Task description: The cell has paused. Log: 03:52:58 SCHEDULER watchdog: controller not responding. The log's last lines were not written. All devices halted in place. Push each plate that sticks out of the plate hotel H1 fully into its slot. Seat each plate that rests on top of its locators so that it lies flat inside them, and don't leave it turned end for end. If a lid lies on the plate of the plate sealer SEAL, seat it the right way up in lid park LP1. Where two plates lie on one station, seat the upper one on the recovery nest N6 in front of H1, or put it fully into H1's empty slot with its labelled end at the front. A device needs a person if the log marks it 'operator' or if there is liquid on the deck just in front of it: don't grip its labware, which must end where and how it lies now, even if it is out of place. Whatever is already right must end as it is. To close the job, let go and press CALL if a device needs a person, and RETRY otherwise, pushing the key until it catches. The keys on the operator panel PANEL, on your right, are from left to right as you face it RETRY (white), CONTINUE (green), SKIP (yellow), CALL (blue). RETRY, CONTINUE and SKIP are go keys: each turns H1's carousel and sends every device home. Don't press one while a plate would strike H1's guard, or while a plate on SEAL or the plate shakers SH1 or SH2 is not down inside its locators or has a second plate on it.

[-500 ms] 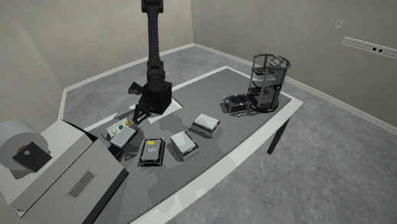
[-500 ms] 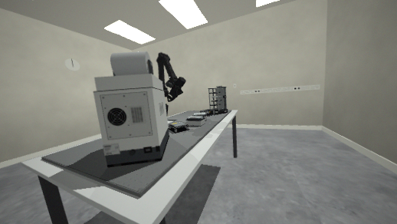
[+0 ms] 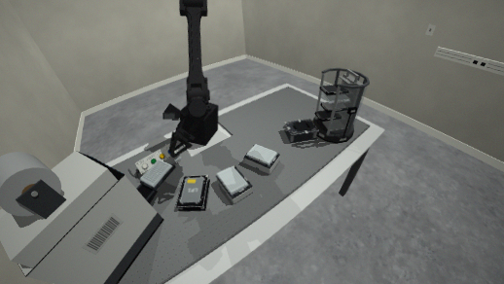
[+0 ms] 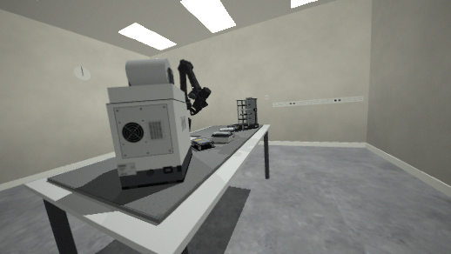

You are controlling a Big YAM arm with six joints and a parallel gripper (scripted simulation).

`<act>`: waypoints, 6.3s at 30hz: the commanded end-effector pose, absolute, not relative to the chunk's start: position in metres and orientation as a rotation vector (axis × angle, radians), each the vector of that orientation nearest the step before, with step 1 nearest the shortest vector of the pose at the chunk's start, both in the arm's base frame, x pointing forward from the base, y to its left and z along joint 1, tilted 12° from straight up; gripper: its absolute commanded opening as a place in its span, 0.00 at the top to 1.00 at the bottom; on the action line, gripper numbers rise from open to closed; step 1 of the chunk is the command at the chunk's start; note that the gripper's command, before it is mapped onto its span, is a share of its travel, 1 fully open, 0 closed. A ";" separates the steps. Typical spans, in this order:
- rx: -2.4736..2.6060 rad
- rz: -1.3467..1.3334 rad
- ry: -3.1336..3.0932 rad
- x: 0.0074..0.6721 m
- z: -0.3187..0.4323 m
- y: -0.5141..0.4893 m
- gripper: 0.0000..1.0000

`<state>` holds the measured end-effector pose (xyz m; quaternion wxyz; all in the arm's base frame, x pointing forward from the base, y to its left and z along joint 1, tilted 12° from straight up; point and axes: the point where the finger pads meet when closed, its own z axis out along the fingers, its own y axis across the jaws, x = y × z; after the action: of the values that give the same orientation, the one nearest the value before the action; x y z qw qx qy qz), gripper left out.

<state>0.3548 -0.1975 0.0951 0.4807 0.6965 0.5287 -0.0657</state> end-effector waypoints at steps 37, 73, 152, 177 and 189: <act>0.988 -0.154 2.311 0.374 0.130 -0.085 0.00; -0.247 0.186 2.928 0.303 0.126 0.036 0.00; 1.046 0.261 2.791 0.343 0.104 -0.161 0.00; 1.016 0.250 2.804 0.331 0.092 -0.233 0.00; 1.025 0.257 2.818 0.322 0.085 -0.264 0.00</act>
<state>0.3079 -0.2448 0.0709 0.0452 0.3527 0.9302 0.0912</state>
